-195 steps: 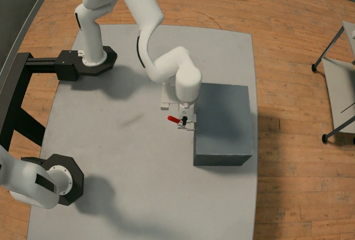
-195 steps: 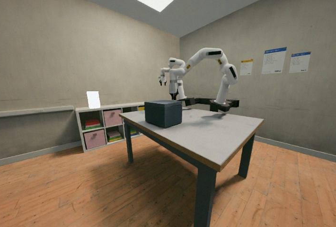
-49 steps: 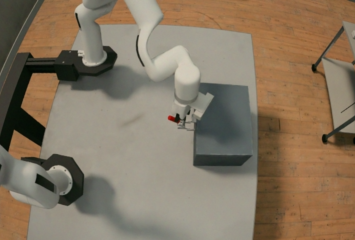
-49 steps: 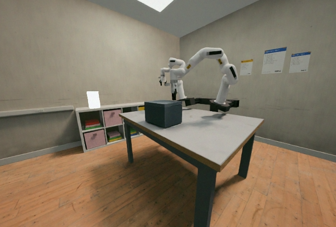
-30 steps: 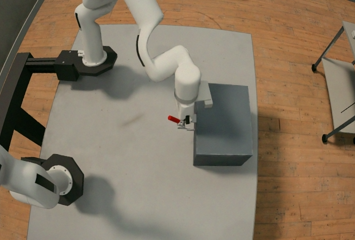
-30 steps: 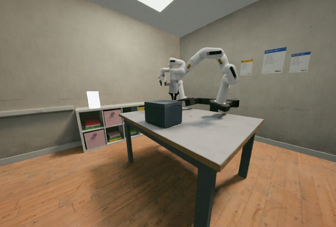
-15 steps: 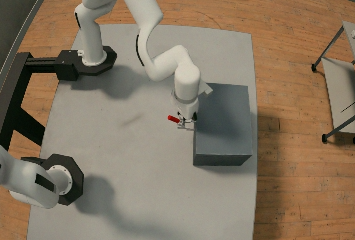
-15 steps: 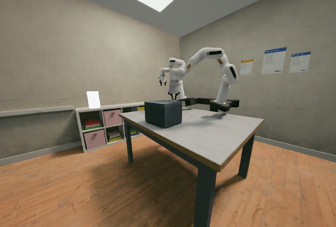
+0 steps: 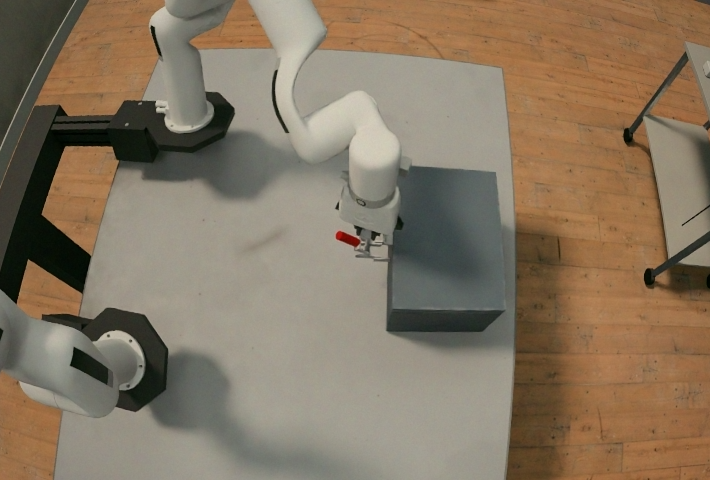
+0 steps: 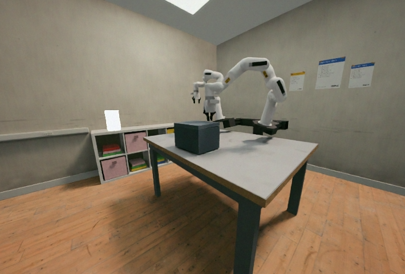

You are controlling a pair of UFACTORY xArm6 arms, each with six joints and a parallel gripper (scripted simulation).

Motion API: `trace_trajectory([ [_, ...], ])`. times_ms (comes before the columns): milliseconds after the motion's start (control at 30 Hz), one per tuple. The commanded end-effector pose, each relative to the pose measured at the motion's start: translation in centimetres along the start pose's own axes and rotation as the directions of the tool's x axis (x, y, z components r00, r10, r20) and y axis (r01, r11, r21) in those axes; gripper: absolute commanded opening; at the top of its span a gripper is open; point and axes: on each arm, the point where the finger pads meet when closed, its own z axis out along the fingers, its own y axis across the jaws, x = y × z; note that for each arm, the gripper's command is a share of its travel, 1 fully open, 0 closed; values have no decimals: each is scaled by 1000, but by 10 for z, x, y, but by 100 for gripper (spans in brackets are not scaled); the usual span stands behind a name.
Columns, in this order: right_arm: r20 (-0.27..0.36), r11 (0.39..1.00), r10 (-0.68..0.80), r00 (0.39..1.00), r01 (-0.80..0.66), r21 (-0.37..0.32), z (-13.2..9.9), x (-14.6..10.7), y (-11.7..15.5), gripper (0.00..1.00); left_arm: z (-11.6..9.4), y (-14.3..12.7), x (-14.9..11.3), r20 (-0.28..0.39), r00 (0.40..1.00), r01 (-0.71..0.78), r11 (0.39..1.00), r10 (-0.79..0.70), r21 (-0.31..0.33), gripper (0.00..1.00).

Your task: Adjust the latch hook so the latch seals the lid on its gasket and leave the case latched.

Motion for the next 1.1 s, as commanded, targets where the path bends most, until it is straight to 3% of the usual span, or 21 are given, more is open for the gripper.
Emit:
trace_trajectory([
  [0, -4, 1000, 0, 1000, 0, 0, -2, 1, 0, 100, -2, 1, -1, -11, 971, 240, 971, -240, -19, 24],
  [333, -4, 1000, 0, 1000, 0, 0, -2, 1, 0, 100, -2, 1, -1, -5, 867, 499, 867, -499, -21, 24],
  [733, -4, 1000, 0, 1000, 0, 0, -2, 1, 0, 100, -2, 1, -1, 3, 623, 782, 623, -782, -21, 24],
  [800, -4, 1000, 0, 1000, 0, 0, -2, 1, 0, 100, -2, 1, -1, 3, 623, 782, 623, -782, -21, 24],
  [1067, -4, 1000, 0, 1000, 0, 0, -2, 1, 0, 100, -2, 1, -1, 7, 440, 898, 440, -898, -20, 24],
])
